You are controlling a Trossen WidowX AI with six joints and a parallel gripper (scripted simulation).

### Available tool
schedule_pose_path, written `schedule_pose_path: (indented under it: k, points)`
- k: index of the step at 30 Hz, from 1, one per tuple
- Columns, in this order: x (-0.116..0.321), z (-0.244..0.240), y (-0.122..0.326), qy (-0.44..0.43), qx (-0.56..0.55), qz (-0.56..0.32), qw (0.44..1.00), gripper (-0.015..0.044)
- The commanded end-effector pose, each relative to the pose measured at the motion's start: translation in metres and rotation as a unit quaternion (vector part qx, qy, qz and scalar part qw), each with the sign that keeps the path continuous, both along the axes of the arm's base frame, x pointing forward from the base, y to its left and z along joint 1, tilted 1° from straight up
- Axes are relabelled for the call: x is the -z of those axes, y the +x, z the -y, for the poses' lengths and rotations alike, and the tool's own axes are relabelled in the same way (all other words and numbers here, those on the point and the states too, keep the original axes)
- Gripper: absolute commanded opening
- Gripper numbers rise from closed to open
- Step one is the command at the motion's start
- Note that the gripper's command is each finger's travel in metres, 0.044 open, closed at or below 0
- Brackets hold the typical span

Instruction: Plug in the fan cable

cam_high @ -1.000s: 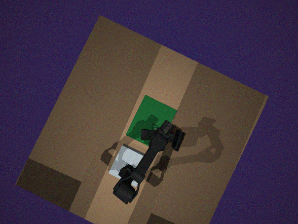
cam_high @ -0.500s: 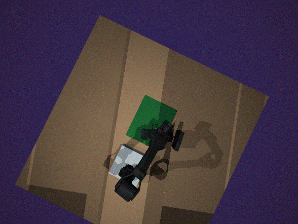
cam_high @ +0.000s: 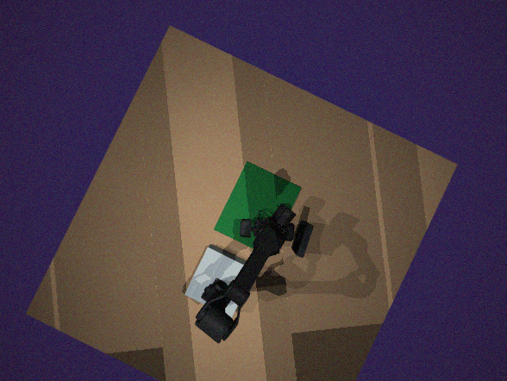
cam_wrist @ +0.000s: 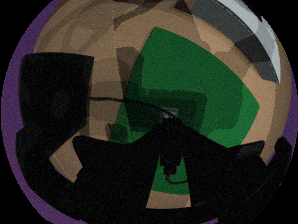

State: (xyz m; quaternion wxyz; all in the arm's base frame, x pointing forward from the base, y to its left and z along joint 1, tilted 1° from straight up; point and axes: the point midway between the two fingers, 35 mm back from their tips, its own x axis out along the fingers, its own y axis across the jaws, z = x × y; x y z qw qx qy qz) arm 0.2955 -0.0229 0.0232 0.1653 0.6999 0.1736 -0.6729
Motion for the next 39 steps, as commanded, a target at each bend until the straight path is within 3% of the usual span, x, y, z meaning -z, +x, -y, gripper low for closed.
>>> schedule_pose_path:
  k: [1, 39]
  points:
    - [0.0016, -0.0002, -0.0003, 0.0, -0.003, -0.001, 1.0, 0.0]
    - [0.0076, -0.0003, -0.0002, 0.0, -0.002, -0.001, 1.0, 0.0]
